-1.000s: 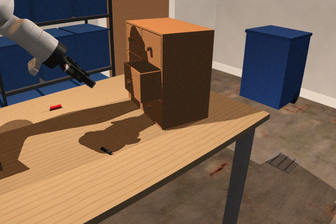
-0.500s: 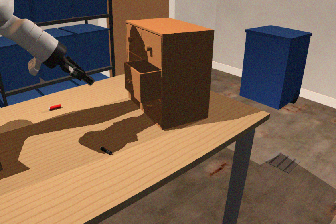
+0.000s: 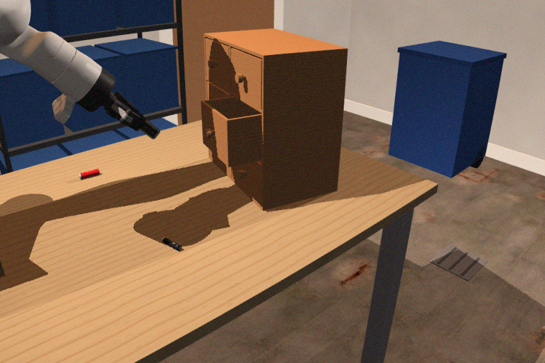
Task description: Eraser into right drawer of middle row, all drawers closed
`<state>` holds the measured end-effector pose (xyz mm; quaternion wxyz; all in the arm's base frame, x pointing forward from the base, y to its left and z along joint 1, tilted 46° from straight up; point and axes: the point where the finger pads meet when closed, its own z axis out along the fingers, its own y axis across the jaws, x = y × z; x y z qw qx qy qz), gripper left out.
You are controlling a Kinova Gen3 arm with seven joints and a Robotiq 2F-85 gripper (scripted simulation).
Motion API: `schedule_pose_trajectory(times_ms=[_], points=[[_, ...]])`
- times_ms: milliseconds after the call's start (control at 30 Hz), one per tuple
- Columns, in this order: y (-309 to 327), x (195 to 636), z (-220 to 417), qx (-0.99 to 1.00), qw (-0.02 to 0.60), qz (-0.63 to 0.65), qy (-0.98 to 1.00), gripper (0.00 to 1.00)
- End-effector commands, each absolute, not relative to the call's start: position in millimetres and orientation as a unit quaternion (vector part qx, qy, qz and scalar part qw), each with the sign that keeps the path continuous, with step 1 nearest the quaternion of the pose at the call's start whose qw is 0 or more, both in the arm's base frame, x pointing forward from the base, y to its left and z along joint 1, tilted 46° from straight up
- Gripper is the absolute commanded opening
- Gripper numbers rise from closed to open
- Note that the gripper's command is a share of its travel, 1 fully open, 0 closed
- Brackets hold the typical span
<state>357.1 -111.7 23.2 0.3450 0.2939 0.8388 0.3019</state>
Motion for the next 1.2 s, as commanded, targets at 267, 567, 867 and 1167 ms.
schedule_pose_trajectory(times_ms=[267,567,867,1167], points=[[-112,391,12,0.291,0.346,0.302,0.839,0.0],[-113,407,7,0.291,0.346,0.302,0.839,0.0],[-114,410,6,0.291,0.346,0.302,0.839,0.0],[-114,410,6,0.291,0.346,0.302,0.839,0.0]])
